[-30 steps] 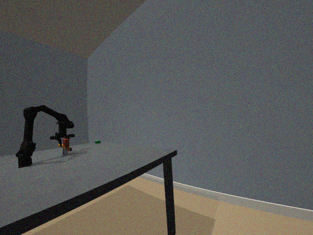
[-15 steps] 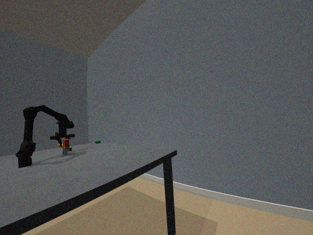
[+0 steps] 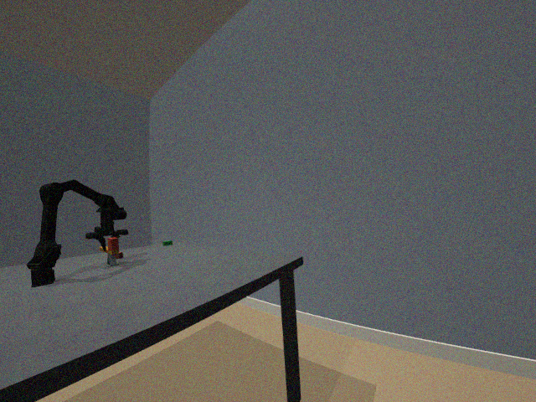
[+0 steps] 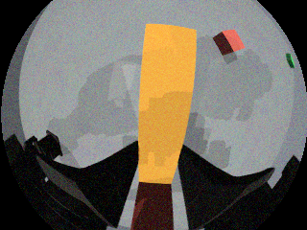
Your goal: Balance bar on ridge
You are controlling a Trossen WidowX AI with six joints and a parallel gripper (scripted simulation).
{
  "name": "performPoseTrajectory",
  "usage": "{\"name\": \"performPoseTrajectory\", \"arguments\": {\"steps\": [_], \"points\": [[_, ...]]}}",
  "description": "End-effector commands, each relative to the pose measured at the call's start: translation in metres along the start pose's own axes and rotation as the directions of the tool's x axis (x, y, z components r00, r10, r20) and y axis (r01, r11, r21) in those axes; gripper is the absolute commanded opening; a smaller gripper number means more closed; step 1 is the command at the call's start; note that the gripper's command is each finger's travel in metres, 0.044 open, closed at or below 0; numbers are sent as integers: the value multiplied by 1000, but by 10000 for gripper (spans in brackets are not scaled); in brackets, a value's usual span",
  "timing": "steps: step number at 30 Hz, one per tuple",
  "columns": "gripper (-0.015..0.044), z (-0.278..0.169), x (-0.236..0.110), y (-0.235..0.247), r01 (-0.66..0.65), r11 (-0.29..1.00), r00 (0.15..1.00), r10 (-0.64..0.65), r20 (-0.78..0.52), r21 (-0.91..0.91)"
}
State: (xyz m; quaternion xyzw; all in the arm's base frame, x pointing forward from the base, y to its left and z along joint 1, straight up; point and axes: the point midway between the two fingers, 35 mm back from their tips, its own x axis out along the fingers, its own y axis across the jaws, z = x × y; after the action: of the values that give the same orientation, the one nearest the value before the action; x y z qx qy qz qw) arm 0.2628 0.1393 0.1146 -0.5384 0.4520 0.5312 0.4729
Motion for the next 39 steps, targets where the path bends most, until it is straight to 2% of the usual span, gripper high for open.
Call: {"name": "performPoseTrajectory", "arguments": {"steps": [1, 39], "points": [[0, 0, 1, 0, 0, 1000, 1000, 0, -1, 0], [0, 0, 4, 0, 0, 1000, 1000, 0, -1, 0]]}}
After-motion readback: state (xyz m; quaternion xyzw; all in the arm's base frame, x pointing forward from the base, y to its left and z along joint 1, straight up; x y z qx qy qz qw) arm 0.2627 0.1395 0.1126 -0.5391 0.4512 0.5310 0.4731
